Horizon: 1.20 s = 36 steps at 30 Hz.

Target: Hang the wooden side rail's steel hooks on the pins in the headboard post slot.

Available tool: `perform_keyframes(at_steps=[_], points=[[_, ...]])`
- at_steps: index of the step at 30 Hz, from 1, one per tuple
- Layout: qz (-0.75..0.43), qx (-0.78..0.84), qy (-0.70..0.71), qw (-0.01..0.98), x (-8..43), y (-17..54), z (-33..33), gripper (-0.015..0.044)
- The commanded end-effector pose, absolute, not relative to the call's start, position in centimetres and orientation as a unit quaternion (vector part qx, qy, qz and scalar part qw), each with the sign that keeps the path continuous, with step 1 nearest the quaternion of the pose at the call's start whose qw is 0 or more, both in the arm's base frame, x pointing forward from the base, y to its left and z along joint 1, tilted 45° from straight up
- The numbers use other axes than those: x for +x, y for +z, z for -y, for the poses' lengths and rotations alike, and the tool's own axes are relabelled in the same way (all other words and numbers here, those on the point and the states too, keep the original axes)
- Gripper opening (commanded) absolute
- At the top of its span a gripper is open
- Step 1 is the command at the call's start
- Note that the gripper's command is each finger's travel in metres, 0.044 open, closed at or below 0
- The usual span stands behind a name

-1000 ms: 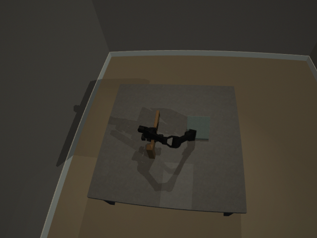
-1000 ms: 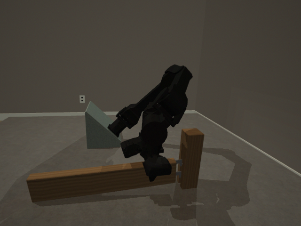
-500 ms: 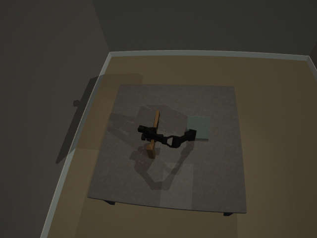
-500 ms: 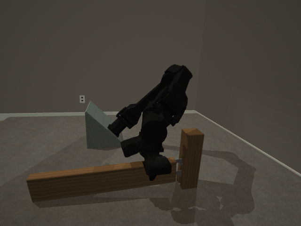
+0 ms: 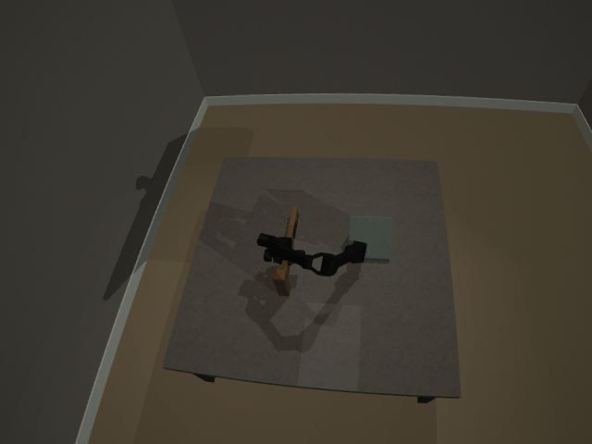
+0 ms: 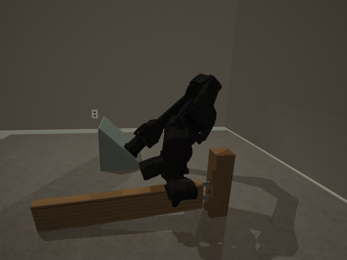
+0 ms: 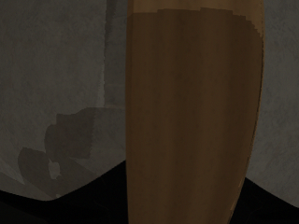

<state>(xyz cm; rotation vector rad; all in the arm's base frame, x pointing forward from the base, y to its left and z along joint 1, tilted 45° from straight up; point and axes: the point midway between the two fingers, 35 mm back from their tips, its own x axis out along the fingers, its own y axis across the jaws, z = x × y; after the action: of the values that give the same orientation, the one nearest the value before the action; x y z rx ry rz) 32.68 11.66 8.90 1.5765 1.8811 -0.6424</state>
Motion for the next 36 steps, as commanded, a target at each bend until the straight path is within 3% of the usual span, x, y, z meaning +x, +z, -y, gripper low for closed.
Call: perform_keyframes(at_steps=[1,36], points=[[-0.704,0.595,-0.242,0.302,32.84,9.12,-11.34,0.0],[-0.704,0.595,-0.242,0.302,32.49,9.33,-11.63,0.0]])
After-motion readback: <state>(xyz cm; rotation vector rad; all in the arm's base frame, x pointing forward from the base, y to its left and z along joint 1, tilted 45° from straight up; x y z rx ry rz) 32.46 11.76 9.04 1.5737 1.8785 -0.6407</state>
